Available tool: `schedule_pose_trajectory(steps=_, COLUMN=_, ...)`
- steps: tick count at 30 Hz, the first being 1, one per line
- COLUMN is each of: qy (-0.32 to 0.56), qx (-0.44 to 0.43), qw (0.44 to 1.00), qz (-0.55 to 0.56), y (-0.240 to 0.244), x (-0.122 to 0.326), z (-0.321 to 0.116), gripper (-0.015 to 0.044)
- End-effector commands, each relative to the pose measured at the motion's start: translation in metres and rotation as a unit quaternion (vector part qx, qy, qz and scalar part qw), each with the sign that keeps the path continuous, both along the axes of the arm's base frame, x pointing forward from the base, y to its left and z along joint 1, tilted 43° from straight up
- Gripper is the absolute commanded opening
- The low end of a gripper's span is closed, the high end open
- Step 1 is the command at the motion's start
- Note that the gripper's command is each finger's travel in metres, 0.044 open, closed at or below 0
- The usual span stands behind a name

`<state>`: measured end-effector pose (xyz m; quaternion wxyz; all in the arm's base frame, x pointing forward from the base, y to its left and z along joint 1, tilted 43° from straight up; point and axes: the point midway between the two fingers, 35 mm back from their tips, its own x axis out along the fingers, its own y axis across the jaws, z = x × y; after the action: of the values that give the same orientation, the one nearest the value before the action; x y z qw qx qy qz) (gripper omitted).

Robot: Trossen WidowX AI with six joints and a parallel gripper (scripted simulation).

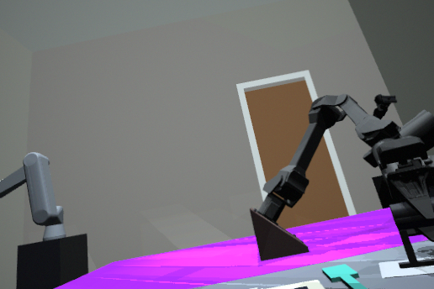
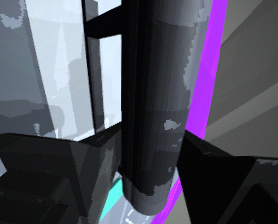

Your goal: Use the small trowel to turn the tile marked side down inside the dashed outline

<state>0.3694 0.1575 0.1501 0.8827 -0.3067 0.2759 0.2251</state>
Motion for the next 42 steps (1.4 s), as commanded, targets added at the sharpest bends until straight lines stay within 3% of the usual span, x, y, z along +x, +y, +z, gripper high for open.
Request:
schedule_pose_trajectory(steps=1, qy=0.001, qx=0.000, qw=1.000, qz=0.003, y=0.001, x=0.000, z=-0.001, gripper=0.0149)
schedule_pose_trajectory(steps=21, qy=0.001, qx=0.000, qw=1.000, qz=0.003, y=0.000, x=0.000, z=0.000, gripper=0.0000)
schedule_pose_trajectory(steps=31, qy=0.001, qx=-0.001, qw=1.000, qz=0.003, y=-0.041, x=-0.002, z=0.043, gripper=0.0000)
schedule_pose_trajectory(steps=42, qy=-0.035, qx=0.023, qw=0.998, qz=0.045, y=-0.055, x=0.020, z=0.016, gripper=0.0000)
